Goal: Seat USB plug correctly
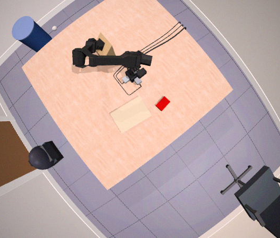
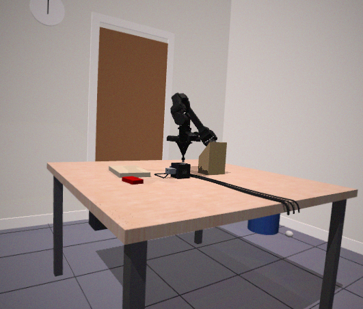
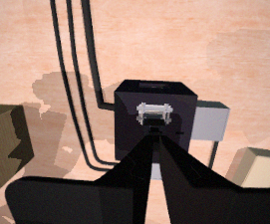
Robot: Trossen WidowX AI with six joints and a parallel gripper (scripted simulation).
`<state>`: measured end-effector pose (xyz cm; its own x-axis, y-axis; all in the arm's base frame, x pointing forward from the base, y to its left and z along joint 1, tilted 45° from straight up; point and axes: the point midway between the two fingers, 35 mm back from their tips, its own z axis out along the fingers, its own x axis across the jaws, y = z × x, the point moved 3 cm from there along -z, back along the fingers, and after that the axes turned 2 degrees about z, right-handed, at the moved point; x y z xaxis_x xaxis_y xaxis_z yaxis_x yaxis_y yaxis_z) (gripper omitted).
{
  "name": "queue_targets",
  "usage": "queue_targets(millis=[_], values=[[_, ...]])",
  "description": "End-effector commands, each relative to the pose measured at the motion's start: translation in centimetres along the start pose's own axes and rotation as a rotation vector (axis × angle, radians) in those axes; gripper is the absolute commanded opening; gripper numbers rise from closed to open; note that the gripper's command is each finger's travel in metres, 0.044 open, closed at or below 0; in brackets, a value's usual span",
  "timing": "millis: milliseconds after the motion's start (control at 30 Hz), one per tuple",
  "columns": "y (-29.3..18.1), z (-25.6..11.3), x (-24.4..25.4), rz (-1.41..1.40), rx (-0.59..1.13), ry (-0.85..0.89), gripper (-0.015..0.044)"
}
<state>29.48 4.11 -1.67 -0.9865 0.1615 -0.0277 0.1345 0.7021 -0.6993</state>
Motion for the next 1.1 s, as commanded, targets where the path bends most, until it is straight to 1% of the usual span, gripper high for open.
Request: queue_targets(millis=[0, 1067], values=[[-0.02, 0.08, -0.05, 0.008, 0.003, -0.004, 0.0000], [-0.06, 0.46, -0.11, 0.023, 0.003, -0.004, 0.0000]])
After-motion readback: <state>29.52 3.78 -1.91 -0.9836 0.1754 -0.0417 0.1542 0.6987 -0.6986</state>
